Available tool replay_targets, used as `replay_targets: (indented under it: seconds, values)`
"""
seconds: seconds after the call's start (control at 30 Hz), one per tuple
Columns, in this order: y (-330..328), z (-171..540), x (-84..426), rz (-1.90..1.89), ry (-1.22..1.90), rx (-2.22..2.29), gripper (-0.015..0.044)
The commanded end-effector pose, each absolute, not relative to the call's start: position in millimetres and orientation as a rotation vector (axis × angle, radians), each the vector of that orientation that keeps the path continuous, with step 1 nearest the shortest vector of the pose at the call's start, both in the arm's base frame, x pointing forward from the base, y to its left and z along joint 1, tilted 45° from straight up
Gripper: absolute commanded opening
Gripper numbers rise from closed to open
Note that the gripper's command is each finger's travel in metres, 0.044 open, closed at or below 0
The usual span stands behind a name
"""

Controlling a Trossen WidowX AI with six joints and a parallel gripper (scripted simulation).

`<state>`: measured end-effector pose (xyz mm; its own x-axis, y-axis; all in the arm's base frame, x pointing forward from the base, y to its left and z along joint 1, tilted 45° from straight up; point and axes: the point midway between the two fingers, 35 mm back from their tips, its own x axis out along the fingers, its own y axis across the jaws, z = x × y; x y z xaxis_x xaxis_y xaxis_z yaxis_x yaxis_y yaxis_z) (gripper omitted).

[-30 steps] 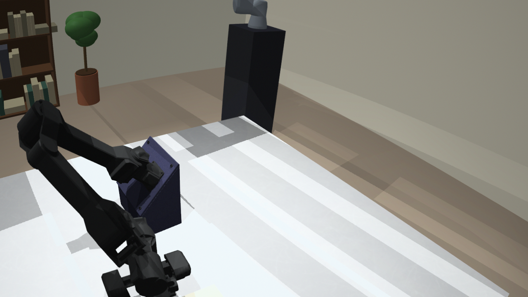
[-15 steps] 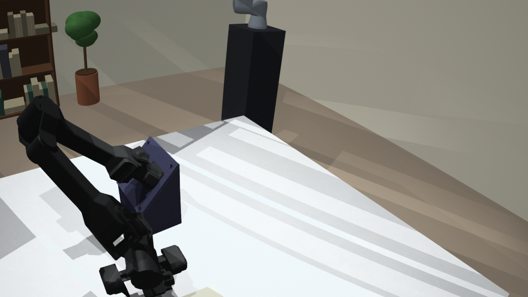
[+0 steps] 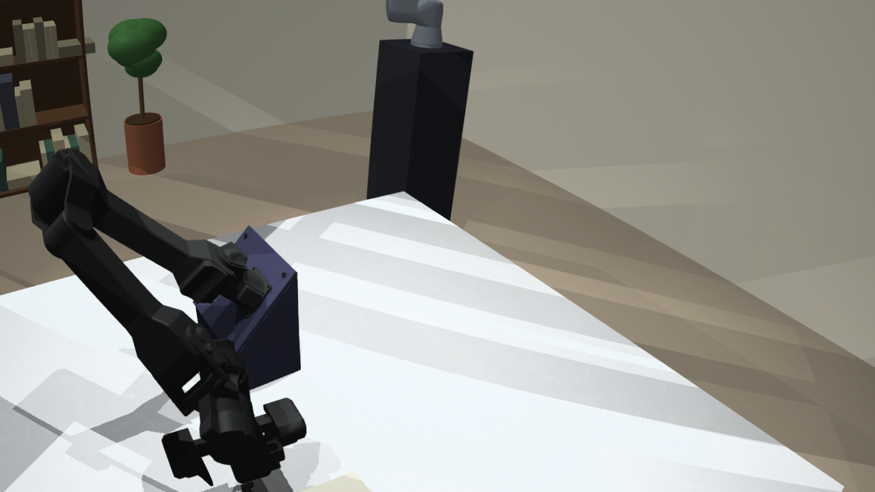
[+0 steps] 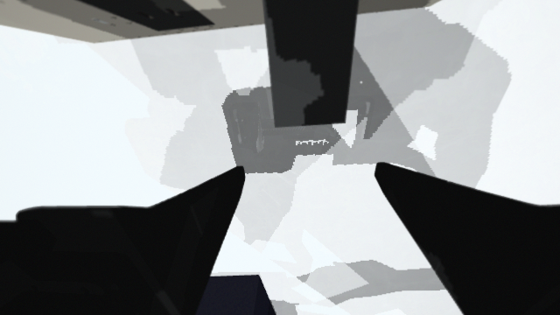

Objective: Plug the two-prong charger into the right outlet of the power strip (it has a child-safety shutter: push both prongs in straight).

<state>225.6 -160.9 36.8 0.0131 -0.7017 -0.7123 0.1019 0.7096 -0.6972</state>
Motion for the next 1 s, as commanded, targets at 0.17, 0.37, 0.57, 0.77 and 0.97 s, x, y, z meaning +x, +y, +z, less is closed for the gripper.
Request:
replay_targets:
  seconds: [0.17,0.37,0.57,0.77,0.97]
  values:
    - [-125,73,237,-0.525,1.077,-0.618,0.0440]
    - [-108,88,239,-0.463,0.907,-0.664,0.0440]
    - [-108,88,239,-0.463,0.907,-0.664,0.0440]
    - [-108,88,239,-0.463,0.907,-0.664,0.0440]
    - [-108,88,239,-0.463,0.907,-0.664,0.0440]
